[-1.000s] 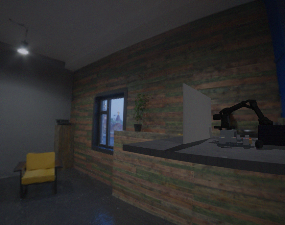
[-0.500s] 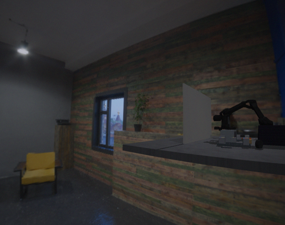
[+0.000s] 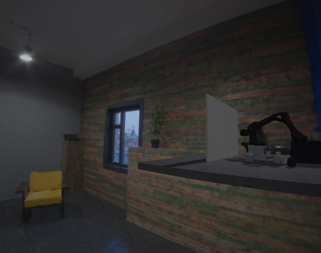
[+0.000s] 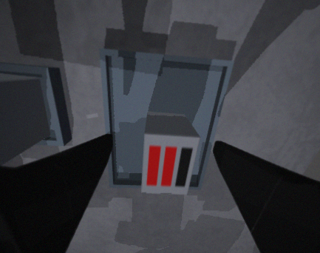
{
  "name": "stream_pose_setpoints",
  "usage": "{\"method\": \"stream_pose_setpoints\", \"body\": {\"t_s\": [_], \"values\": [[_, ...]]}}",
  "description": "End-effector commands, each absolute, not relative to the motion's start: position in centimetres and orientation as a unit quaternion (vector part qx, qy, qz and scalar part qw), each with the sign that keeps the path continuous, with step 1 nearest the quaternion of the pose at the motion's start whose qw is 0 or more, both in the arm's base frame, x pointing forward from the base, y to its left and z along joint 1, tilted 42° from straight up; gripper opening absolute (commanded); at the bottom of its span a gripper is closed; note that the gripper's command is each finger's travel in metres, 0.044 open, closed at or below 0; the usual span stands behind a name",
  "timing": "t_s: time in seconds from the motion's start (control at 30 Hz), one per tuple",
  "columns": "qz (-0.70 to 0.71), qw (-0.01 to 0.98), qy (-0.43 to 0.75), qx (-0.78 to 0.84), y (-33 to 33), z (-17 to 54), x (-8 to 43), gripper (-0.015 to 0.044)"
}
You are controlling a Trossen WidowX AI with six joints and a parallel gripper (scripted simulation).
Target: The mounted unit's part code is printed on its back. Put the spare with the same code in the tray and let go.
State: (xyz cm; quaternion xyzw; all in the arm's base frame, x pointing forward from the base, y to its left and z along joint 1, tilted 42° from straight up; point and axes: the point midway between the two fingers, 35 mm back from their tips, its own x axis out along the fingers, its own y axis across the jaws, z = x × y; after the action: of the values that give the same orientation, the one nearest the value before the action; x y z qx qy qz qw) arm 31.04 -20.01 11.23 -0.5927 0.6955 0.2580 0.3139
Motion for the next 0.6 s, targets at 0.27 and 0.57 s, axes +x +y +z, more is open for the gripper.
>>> {"method": "stream_pose_setpoints", "body": {"t_s": [0.27, 0.57], "values": [[0.259, 0.312, 0.696, -0.592, -13.0, 19.0, 32.0, 0.0440], [0.261, 0.315, 0.690, -0.597, -13.2, 18.5, 32.2, 0.0440]]}}
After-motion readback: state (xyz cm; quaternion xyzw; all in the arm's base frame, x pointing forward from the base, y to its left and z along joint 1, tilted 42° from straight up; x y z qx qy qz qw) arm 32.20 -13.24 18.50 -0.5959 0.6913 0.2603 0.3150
